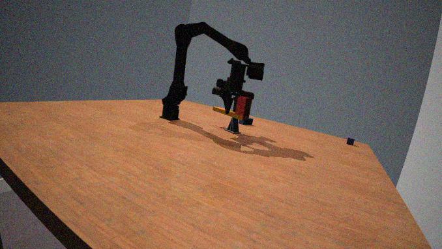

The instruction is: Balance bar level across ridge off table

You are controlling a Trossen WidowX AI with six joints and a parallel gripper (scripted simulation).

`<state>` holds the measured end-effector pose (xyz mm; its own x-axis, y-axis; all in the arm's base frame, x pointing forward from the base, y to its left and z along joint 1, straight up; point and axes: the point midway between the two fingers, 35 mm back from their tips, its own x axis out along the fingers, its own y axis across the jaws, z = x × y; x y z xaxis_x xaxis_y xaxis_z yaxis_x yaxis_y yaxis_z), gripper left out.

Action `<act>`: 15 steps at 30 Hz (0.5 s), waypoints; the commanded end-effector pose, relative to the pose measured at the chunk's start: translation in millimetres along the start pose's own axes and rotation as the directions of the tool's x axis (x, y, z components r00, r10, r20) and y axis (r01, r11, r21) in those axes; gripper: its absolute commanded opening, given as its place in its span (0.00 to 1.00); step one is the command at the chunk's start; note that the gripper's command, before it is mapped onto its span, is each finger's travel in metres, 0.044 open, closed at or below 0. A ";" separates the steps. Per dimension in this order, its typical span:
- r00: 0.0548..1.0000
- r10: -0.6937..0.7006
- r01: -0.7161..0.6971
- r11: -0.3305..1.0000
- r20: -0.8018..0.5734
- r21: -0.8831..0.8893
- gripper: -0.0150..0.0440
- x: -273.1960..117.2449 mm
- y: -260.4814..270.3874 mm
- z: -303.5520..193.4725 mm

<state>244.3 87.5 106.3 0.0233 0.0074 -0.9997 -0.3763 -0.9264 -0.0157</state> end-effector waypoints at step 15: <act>1.000 0.000 0.000 1.000 0.000 0.000 0.57 0.0 0.0 0.0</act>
<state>244.3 87.4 106.3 0.0233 0.0074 -0.9997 -0.3763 -0.9264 -0.0156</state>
